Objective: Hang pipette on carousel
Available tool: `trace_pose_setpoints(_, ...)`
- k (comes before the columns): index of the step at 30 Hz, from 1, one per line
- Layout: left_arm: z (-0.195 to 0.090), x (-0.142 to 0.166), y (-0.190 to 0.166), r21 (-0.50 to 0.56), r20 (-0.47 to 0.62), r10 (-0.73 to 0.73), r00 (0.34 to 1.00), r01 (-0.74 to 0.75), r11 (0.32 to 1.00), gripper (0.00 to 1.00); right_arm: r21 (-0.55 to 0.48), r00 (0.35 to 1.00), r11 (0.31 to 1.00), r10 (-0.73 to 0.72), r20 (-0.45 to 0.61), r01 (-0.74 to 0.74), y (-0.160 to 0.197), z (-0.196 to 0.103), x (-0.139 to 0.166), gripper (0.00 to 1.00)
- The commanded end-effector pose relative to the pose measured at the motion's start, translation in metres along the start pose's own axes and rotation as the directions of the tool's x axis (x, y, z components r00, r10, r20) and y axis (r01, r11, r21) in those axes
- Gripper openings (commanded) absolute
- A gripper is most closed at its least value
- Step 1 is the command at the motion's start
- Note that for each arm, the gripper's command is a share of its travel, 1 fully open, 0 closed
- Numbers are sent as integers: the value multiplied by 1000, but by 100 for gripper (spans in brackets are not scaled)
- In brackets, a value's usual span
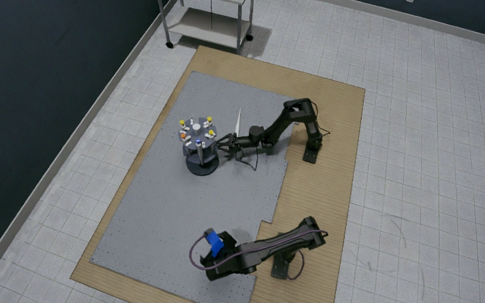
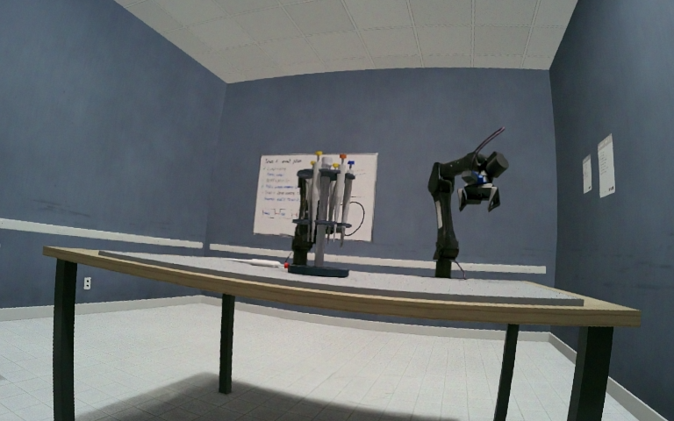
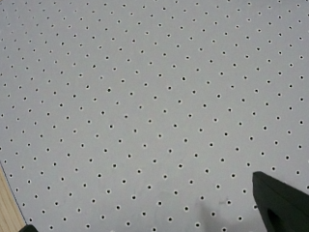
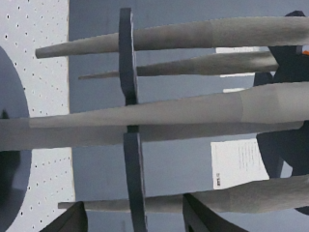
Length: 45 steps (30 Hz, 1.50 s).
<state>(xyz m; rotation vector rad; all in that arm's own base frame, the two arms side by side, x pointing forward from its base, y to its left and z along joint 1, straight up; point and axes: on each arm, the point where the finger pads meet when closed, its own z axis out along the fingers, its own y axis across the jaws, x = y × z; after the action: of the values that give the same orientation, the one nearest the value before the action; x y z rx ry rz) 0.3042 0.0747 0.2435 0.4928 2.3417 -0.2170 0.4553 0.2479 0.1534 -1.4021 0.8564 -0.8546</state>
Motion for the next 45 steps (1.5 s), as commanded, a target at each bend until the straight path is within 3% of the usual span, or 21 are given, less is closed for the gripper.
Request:
trace_pose_setpoints(1, -5, -9, 2, -10, 32, 24, 999, -23, 1000, 100, 30, 1000, 1000, 8, -2, -8, -12, -12, -3, 49)
trace_pose_setpoints(31, -5, -9, 2, -10, 32, 24, 999, -23, 1000, 100, 18, 1000, 1000, 3, -2, -3, -6, -73, 0, 49)
trace_pose_setpoints(32, -5, -9, 2, -10, 32, 24, 999, -23, 1000, 100, -8, 999, 999, 41, -35, -41, -5, -83, 11, 100)
trace_pose_setpoints(38, -5, -9, 2, -10, 32, 24, 999, -23, 1000, 100, -61, 966, 970, 225, -126, -234, -15, -113, 41, 100)
trace_pose_setpoints(39, -5, -9, 2, -10, 32, 24, 999, -23, 1000, 100, -31, 959, 964, 259, -118, -264, -35, -109, 44, 100)
trace_pose_setpoints(41, -5, -9, 2, -10, 32, 24, 999, -23, 1000, 100, -31, 959, 964, 259, -118, -264, -35, -109, 44, 100)
trace_pose_setpoints(45, -5, -9, 2, -10, 32, 24, 999, -23, 1000, 100, -56, 911, 921, 371, -181, -386, -44, -129, 64, 100)
